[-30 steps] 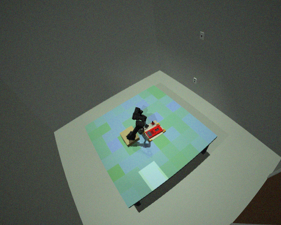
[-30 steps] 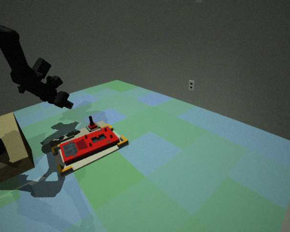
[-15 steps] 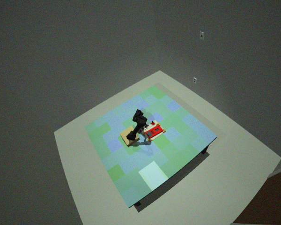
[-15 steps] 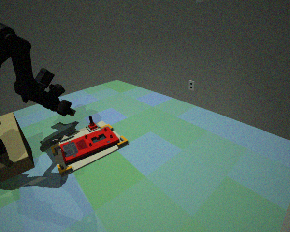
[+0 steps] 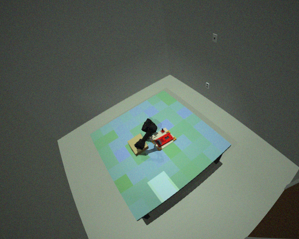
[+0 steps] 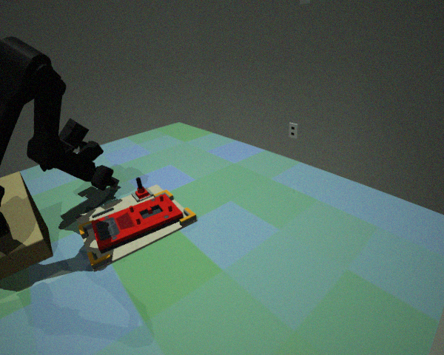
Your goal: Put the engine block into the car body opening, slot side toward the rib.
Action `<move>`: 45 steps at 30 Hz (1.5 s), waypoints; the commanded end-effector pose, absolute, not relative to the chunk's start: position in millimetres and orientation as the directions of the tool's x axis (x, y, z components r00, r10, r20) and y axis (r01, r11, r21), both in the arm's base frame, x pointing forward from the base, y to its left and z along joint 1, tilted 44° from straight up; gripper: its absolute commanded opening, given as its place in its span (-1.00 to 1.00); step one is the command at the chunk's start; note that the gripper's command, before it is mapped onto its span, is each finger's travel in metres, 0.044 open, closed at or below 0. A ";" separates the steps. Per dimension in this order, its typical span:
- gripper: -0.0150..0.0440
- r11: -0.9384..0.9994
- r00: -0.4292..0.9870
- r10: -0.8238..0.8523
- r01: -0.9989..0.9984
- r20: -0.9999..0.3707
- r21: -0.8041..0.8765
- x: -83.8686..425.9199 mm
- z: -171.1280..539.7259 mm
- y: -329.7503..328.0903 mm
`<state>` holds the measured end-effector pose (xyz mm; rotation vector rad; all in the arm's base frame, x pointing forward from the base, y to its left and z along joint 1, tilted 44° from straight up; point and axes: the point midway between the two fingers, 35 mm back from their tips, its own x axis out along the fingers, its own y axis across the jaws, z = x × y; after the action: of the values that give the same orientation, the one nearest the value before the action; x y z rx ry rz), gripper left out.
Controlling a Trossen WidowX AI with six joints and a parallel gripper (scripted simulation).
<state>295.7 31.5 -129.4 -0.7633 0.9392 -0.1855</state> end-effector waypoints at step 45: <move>1.00 0.729 0.599 -0.446 -0.188 -0.665 -0.658 270.1 -108.8 47.3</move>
<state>269.4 46.4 -109.0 -0.7639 0.9417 -0.1717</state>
